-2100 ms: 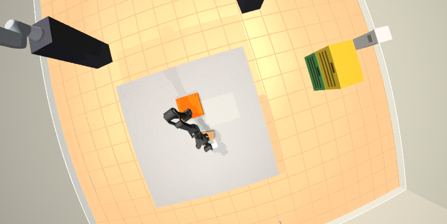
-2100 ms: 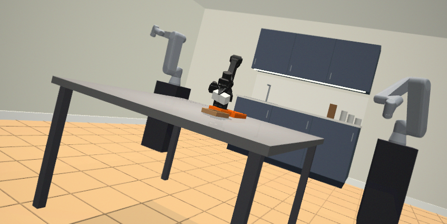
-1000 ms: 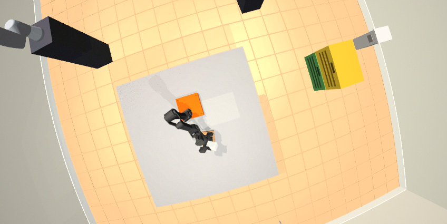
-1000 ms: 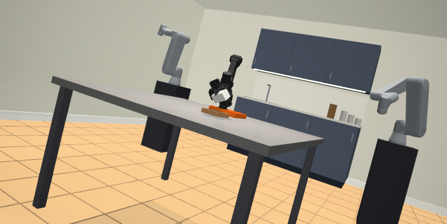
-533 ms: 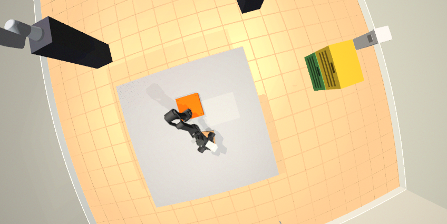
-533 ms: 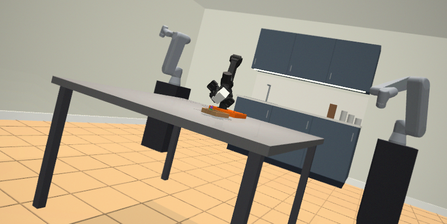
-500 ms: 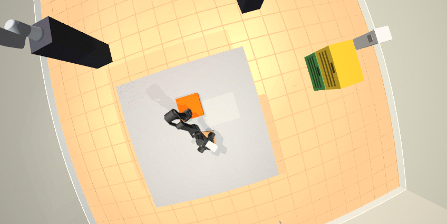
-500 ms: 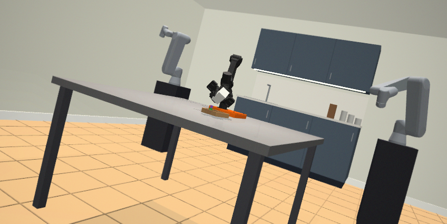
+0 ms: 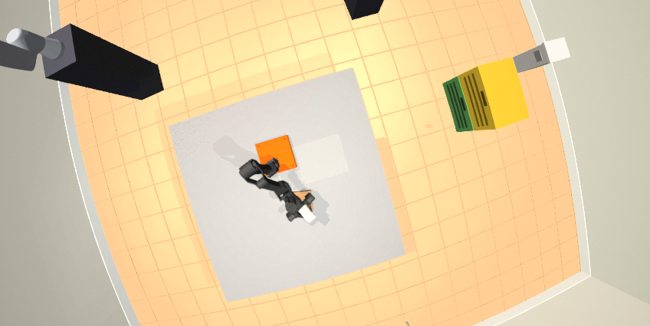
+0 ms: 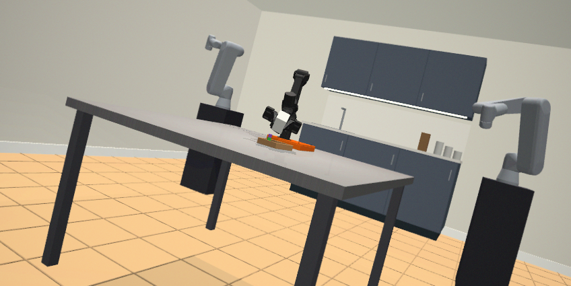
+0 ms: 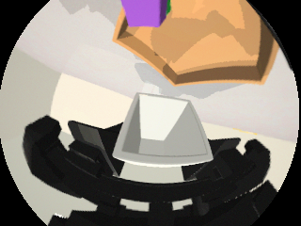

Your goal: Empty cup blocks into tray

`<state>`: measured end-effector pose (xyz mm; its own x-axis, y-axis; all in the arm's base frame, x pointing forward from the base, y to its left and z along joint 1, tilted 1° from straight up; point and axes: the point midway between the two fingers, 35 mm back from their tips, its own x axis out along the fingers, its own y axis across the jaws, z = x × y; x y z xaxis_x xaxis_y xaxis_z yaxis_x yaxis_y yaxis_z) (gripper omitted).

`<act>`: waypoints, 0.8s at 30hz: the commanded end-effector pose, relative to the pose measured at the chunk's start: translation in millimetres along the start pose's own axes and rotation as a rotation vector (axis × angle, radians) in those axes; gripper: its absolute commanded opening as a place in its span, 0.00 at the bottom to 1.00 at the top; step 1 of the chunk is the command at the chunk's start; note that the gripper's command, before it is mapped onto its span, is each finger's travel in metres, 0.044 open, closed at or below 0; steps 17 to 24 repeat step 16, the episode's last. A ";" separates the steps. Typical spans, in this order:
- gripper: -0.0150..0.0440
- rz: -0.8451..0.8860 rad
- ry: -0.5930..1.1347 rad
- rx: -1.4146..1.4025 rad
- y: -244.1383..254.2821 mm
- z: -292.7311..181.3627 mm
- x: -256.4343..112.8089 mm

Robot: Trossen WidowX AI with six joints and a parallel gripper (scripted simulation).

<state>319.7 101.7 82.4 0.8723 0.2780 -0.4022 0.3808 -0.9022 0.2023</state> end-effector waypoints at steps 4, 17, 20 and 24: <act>0.25 0.004 0.007 0.130 0.5 -1.5 0.8; 0.25 0.012 0.050 0.130 0.5 -1.4 1.6; 0.25 0.012 0.050 0.130 0.5 -1.4 1.6; 0.25 0.012 0.050 0.130 0.5 -1.4 1.6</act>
